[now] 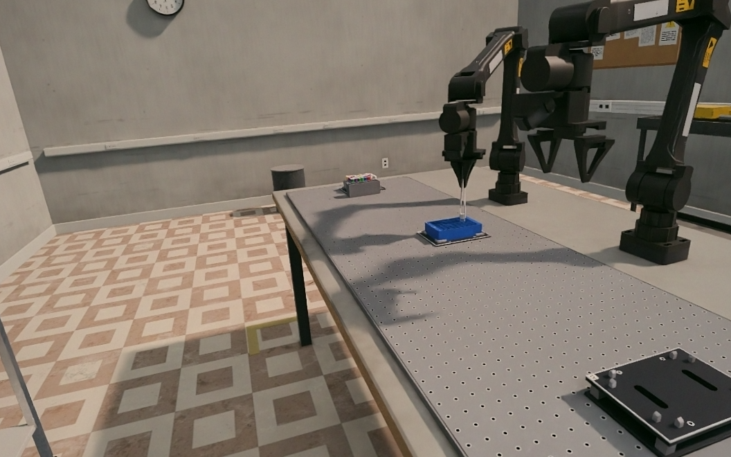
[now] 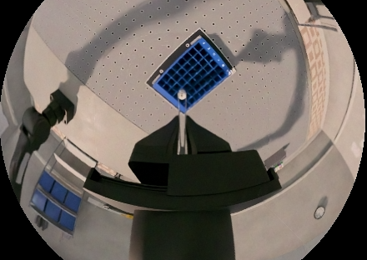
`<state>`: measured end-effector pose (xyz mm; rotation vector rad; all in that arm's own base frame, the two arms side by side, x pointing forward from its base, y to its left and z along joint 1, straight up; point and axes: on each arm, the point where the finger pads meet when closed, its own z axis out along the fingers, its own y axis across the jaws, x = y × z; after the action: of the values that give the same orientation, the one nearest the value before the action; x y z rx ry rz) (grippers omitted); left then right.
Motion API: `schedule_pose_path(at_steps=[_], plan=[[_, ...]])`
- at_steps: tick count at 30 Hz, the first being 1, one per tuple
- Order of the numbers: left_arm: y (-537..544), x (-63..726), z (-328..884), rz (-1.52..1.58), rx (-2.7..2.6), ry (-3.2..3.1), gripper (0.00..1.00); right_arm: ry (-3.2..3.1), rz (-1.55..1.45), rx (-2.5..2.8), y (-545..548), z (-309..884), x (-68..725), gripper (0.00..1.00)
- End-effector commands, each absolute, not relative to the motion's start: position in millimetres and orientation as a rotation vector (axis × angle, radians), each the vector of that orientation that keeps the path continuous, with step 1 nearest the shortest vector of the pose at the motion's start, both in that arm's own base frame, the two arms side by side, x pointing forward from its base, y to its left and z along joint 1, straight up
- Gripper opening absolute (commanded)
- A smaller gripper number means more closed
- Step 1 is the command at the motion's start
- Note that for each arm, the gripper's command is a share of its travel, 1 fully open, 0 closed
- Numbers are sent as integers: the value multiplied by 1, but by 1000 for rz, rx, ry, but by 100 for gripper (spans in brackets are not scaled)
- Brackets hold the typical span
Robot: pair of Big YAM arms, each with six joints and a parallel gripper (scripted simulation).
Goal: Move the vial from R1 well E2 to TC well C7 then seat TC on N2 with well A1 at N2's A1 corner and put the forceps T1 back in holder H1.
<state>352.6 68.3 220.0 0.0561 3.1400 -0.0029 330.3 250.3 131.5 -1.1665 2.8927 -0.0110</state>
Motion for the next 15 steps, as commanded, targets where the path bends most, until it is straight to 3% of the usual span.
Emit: schedule_pose_path(at_steps=[1,15], plan=[[71,361,234,12,47,3106,100,2868,-4,-1160,257,145,337,9],[71,361,234,12,47,3106,100,2869,-4,-1160,256,145,336,10]])
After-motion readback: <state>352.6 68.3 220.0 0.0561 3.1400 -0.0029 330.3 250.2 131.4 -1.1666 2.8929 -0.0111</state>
